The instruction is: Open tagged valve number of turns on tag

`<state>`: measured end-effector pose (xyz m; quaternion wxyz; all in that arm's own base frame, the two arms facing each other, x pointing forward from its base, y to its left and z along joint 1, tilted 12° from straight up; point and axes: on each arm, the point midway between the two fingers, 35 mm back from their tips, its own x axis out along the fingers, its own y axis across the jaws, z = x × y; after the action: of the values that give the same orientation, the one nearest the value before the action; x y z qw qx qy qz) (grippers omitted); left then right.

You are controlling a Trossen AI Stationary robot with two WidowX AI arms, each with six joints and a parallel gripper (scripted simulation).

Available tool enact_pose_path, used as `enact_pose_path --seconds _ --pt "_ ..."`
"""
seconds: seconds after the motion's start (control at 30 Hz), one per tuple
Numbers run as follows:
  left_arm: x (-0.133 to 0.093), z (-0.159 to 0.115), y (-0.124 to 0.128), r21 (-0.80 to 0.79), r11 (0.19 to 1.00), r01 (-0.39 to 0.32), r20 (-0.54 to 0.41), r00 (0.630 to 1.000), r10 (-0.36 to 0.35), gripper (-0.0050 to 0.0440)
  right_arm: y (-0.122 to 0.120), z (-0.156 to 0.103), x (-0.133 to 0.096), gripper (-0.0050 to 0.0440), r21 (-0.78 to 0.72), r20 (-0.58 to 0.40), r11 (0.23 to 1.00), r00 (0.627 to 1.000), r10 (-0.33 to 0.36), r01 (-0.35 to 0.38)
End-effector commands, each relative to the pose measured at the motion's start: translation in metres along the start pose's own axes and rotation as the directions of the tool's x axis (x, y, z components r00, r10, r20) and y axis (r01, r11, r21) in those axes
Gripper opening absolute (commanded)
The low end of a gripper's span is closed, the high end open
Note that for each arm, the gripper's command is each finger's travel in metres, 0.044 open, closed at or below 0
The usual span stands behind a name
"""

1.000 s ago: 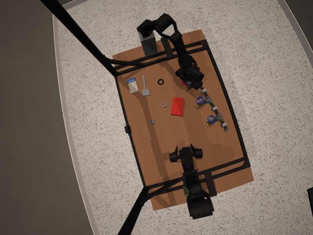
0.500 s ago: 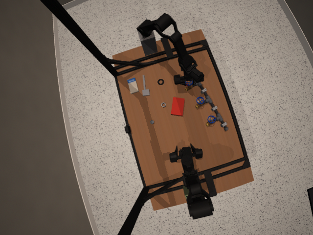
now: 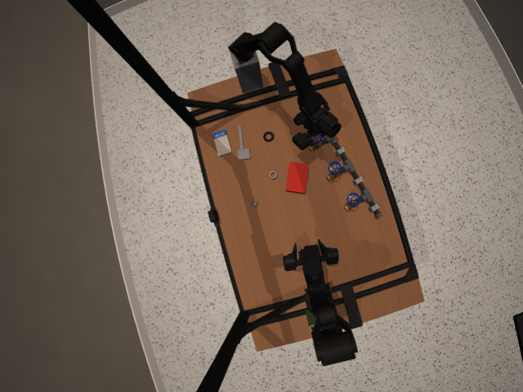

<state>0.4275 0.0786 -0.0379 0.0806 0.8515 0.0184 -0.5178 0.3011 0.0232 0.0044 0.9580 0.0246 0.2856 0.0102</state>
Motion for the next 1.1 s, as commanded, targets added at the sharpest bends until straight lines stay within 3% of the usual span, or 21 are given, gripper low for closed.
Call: enact_pose_path --seconds 0.0,0.4,0.6,0.67,0.9,0.97,1.03,1.07 --pt "0.0 0.0 0.0 0.005 1.0 0.0 0.0 1.0 0.0 0.0072 0.0 0.0 0.0 0.04 0.0 0.0 1.0 1.0 0.0 0.0" --pt "0.0 0.0 0.0 0.005 1.0 0.0 0.0 1.0 0.0 0.036 0.0 0.0 0.0 0.04 0.0 0.0 1.0 1.0 0.0 0.0" --pt "0.0 0.0 0.0 0.021 1.0 0.0 0.0 1.0 0.0 0.04 0.0 0.0 0.0 0.04 0.0 0.0 1.0 1.0 0.0 0.0" --pt "0.0 0.0 0.0 0.15 0.989 0.0 0.0 1.0 0.0 0.04 0.0 0.0 0.0 0.04 0.0 0.0 1.0 1.0 0.0 0.0" --pt "0.0 0.0 0.0 0.582 0.813 0.0 -0.001 1.0 0.0 0.04 0.0 0.0 0.0 0.04 0.0 0.0 1.0 1.0 0.0 0.0" --pt "0.0 0.0 0.0 0.675 0.738 0.0 -0.001 1.0 0.0 0.04 0.0 0.0 0.0 0.04 0.0 0.0 1.0 1.0 0.0 0.0" --pt "0.0 0.0 0.0 0.675 0.738 0.0 -0.001 1.0 0.0 0.04 0.0 0.0 0.0 0.04 0.0 0.0 1.0 1.0 0.0 0.0" --pt "0.0 0.0 0.0 0.745 0.668 0.001 -0.001 1.0 0.0 0.04 0.0 0.0 0.0 0.04 0.0 0.0 1.0 1.0 0.0 0.0"
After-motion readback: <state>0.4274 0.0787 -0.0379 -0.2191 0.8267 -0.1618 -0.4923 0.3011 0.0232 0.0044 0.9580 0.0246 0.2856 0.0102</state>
